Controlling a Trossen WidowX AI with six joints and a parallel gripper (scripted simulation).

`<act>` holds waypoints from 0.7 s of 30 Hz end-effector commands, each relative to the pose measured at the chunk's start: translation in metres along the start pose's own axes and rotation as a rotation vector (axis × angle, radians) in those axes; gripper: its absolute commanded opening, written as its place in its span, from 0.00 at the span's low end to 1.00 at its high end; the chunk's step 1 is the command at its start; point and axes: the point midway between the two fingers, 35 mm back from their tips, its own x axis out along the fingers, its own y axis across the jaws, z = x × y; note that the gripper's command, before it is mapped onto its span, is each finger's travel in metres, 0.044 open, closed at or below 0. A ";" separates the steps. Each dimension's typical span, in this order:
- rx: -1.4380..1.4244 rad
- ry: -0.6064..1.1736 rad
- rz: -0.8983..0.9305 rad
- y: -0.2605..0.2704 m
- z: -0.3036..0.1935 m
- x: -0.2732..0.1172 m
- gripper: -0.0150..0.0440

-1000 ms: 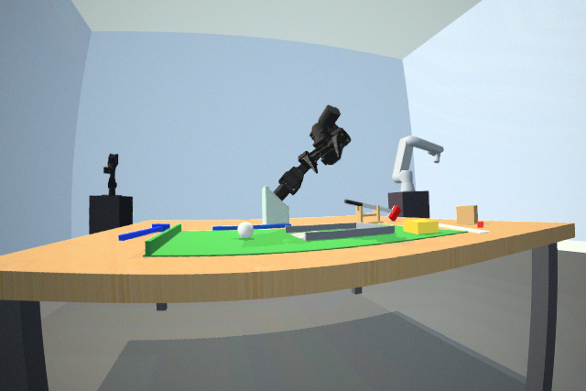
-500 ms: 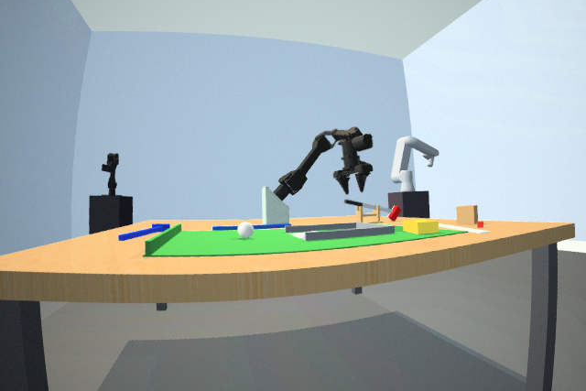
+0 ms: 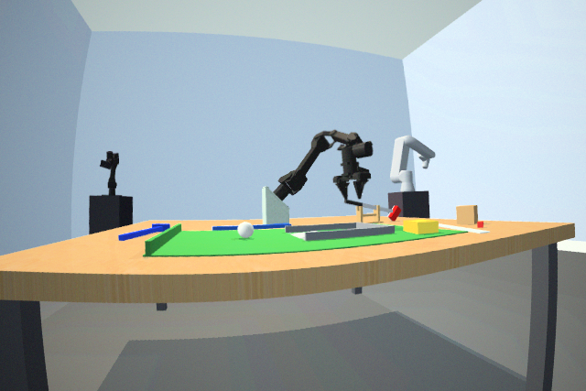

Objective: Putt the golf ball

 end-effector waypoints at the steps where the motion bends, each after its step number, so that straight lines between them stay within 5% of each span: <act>1: 0.004 0.004 -0.003 0.000 -0.001 0.008 1.00; 21: 0.004 0.002 -0.004 0.000 -0.003 0.042 1.00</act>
